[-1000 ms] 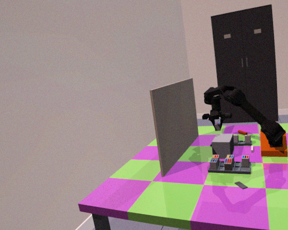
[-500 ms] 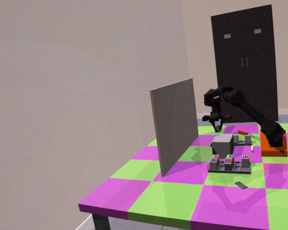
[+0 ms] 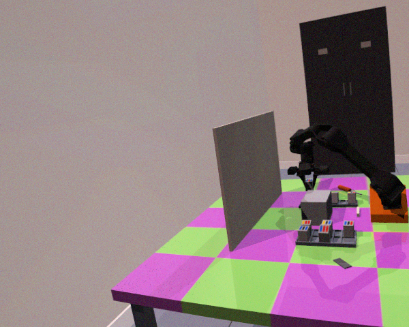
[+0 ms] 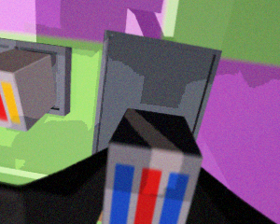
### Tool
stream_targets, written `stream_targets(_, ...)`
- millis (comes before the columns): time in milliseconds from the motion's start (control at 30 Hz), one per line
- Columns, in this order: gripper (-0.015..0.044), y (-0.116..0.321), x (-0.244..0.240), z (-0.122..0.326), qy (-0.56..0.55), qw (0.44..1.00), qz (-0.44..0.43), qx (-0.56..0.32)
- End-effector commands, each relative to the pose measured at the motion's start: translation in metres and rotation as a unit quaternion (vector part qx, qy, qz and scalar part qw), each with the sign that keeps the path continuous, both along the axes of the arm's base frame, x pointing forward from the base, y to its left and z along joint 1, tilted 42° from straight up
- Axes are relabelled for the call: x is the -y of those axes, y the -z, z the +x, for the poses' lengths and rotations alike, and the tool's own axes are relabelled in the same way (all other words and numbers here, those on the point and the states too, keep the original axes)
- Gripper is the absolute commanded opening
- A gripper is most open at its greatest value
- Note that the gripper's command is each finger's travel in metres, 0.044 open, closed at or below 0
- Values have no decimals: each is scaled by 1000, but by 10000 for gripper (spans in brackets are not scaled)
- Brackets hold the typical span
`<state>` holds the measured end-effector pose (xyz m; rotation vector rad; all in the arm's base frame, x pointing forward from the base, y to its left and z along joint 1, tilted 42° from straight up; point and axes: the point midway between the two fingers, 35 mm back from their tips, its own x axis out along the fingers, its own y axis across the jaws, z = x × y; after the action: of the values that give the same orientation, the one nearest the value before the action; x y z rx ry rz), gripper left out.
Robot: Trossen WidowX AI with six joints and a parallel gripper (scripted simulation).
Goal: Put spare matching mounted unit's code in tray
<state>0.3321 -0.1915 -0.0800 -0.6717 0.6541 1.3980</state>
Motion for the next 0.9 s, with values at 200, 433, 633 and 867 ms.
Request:
stream_targets(200, 0, 7, -7, 1, 2, 1000, 2, 0)
stream_targets(433, 0, 11, -10, 1, 2, 1000, 2, 0)
stream_targets(633, 0, 14, -14, 1, 2, 1000, 2, 0)
stream_targets(867, 0, 19, -18, 1, 2, 1000, 3, 0)
